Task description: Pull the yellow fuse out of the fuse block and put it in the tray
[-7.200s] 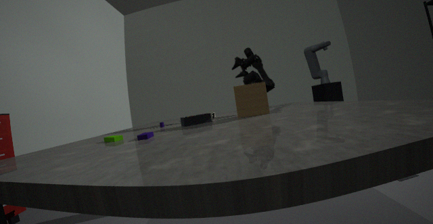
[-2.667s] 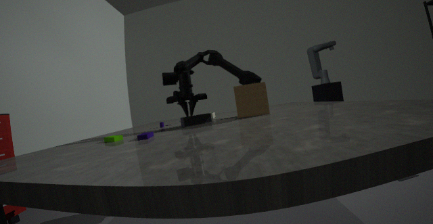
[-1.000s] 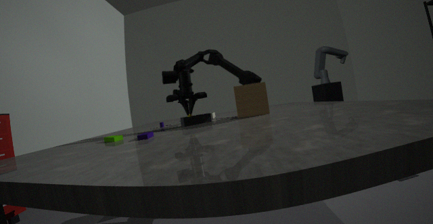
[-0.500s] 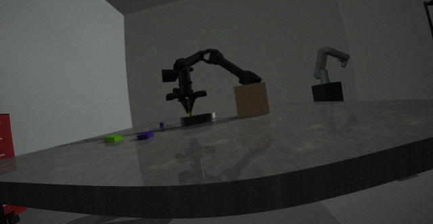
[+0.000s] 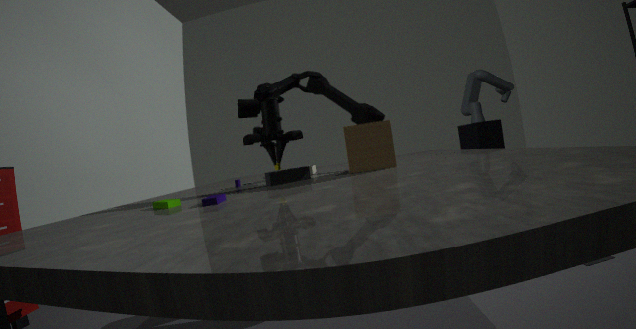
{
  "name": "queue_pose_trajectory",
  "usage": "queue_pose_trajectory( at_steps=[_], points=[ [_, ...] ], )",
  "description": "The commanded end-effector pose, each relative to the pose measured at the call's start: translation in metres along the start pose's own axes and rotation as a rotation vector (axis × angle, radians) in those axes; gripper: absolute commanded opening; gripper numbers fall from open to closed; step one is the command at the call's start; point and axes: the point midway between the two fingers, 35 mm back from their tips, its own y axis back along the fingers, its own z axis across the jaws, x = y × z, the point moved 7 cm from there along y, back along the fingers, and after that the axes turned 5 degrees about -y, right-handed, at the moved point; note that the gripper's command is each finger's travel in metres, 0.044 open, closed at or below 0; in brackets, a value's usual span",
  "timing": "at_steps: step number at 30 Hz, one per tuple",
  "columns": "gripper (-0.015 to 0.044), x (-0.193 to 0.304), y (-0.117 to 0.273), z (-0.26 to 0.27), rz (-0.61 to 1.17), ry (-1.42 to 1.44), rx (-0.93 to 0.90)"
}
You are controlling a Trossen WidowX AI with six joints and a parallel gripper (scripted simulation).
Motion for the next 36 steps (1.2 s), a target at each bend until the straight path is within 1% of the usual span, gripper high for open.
queue_pose_trajectory(
  at_steps=[1, 20, 36],
  points=[
    [0.0, 0.0, 0.002, 0.0, 0.005, -0.005, 0.001],
    [0.0, 0.0, 0.012, -0.001, 0.004, -0.004, 0.001],
    [0.0, -0.001, 0.034, -0.001, 0.005, -0.003, 0.001]
  ],
)
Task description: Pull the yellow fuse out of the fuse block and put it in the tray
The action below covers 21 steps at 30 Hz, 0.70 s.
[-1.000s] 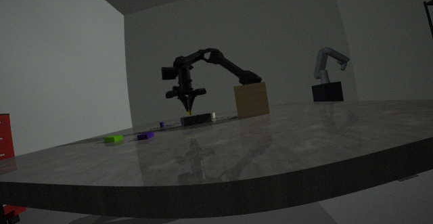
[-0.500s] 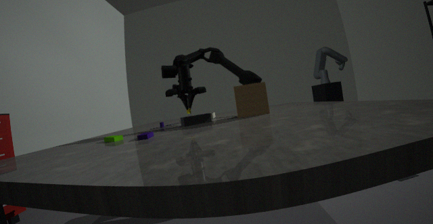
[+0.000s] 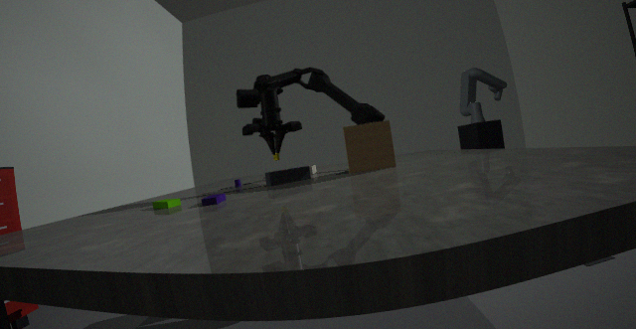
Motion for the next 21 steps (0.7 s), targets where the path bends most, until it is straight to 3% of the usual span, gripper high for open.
queue_pose_trajectory(
  at_steps=[1, 21],
  points=[
    [0.0, -0.005, 0.003, -0.002, 0.007, -0.006, 0.002],
    [0.0, -0.128, 0.006, -0.072, 0.017, -0.001, -0.011]
  ],
)
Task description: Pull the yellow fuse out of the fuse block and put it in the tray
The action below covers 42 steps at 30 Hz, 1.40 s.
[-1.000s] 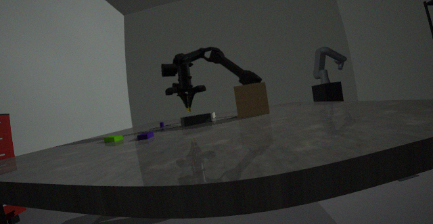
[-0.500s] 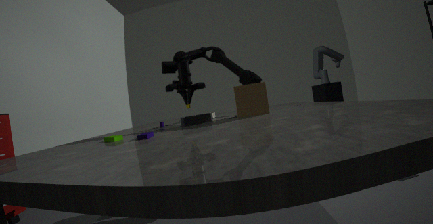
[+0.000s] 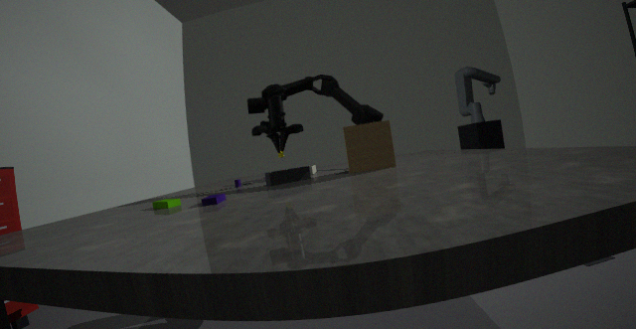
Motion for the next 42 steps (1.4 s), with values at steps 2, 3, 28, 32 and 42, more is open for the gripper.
queue_pose_trajectory(
  at_steps=[2, 3, 28, 32, 42],
  points=[
    [0.0, -0.031, 0.0, -0.027, -0.006, 0.005, 0.007],
    [0.0, -0.036, 0.0, -0.032, -0.008, 0.005, 0.008],
    [0.0, -0.086, -0.011, -0.095, -0.025, 0.001, 0.028],
    [0.0, -0.087, -0.017, -0.095, -0.026, 0.001, 0.028],
    [0.0, -0.087, -0.033, -0.096, -0.027, 0.001, 0.029]
  ],
)
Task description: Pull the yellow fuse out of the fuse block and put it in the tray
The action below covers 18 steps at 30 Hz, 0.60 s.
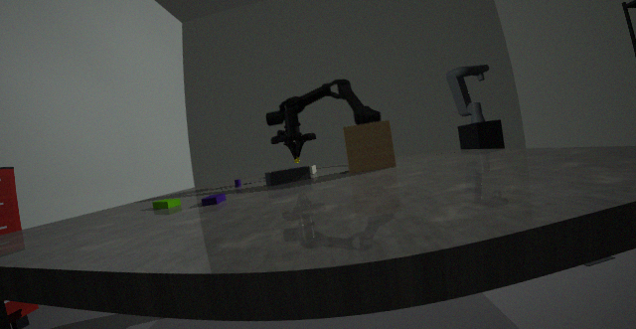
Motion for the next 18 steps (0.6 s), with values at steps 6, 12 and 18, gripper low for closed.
queue_pose_trajectory(
  at_steps=[6, 12, 18],
  points=[
    [0.0, 0.0002, -0.0141, -0.0013, -0.003, 0.005, 0.006],
    [0.0105, 0.0001, -0.011, -0.0009, 0.0, 0.0, 0.002],
    [0.0263, 0.0001, -0.011, -0.0009, 0.0, 0.0, 0.002]
  ],
)
